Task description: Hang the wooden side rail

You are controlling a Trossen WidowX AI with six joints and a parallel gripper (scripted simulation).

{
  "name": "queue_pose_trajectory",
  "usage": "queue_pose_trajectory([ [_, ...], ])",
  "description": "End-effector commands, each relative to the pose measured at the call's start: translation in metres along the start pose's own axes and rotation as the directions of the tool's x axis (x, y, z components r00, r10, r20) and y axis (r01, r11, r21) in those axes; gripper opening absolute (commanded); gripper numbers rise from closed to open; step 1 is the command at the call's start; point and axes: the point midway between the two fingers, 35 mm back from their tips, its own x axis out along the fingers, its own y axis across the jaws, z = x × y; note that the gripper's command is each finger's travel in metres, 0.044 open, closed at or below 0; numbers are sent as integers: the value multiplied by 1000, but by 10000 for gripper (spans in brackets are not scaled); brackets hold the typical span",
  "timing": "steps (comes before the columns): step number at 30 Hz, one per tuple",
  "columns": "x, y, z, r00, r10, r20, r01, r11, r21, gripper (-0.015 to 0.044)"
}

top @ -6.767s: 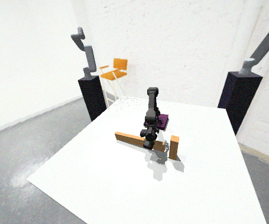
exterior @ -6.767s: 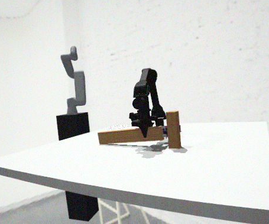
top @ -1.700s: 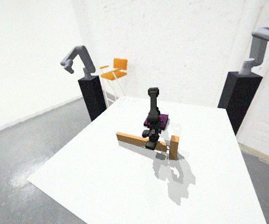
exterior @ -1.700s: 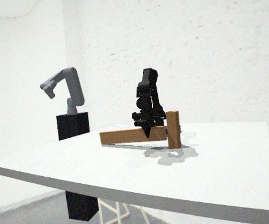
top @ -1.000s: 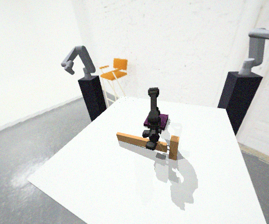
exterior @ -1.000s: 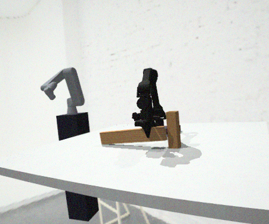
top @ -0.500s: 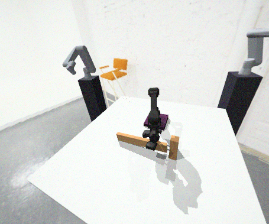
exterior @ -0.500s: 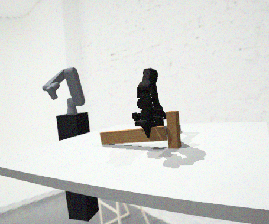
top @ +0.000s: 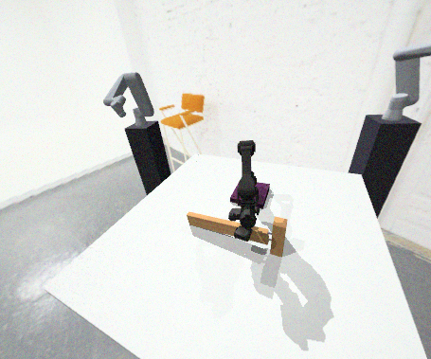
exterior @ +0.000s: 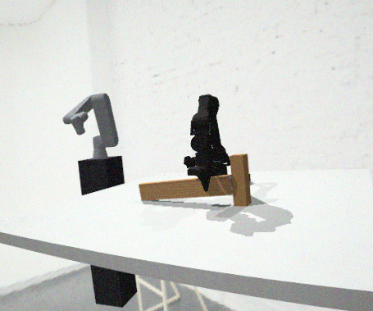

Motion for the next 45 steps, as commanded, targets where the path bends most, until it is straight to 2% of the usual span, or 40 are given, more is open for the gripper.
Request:
queue_pose_trajectory([
  [1,-3,1,-2,1000,4,-6,-3,1000,3,0],
  [45,-1,1,-7,1000,3,-6,-3,1000,3,0],
])
